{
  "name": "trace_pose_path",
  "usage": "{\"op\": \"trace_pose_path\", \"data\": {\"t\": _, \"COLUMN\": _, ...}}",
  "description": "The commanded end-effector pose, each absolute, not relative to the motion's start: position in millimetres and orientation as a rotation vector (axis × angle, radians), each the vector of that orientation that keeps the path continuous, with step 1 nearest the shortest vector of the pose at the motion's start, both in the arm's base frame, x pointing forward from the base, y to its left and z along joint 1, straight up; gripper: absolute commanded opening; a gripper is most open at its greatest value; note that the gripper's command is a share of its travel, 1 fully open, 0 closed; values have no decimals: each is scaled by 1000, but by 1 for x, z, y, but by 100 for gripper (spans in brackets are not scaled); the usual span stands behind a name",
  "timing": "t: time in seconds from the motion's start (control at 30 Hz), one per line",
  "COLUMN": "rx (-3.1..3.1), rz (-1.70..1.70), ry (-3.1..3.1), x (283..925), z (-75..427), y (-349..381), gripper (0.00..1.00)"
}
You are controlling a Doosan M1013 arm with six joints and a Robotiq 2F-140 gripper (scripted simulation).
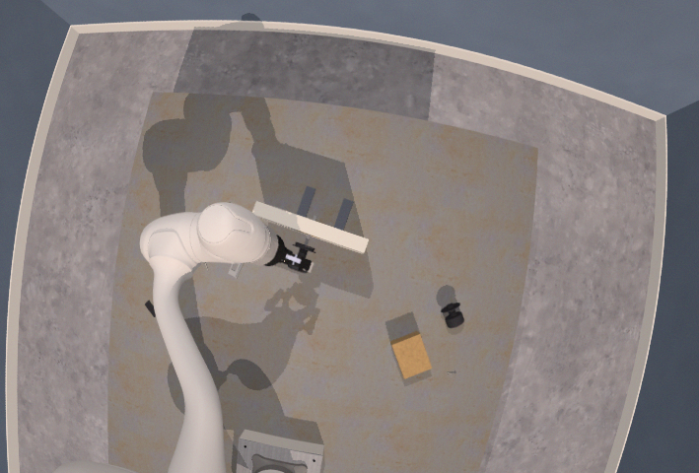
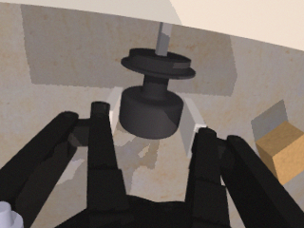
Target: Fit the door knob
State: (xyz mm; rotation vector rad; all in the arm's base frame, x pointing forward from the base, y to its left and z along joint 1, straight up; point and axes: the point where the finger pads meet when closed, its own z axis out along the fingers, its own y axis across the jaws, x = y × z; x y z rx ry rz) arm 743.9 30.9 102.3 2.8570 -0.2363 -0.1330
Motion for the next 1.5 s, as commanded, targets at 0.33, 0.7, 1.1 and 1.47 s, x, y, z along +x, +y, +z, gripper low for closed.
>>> {"op": "trace_pose_path", "data": {"t": 0.33, "rx": 2857, "rz": -133, "ry": -236, "x": 749, "z": 102, "y": 30, "gripper": 42}}
{"op": "trace_pose_path", "data": {"t": 0.7, "rx": 2857, "rz": -133, "ry": -236, "x": 749, "z": 102, "y": 30, "gripper": 42}}
{"op": "trace_pose_path", "data": {"t": 1.1, "rx": 2857, "rz": -133, "ry": -236, "x": 753, "z": 102, "y": 29, "gripper": 42}}
{"op": "trace_pose_path", "data": {"t": 1.47, "rx": 2857, "rz": -133, "ry": -236, "x": 754, "z": 102, "y": 29, "gripper": 42}}
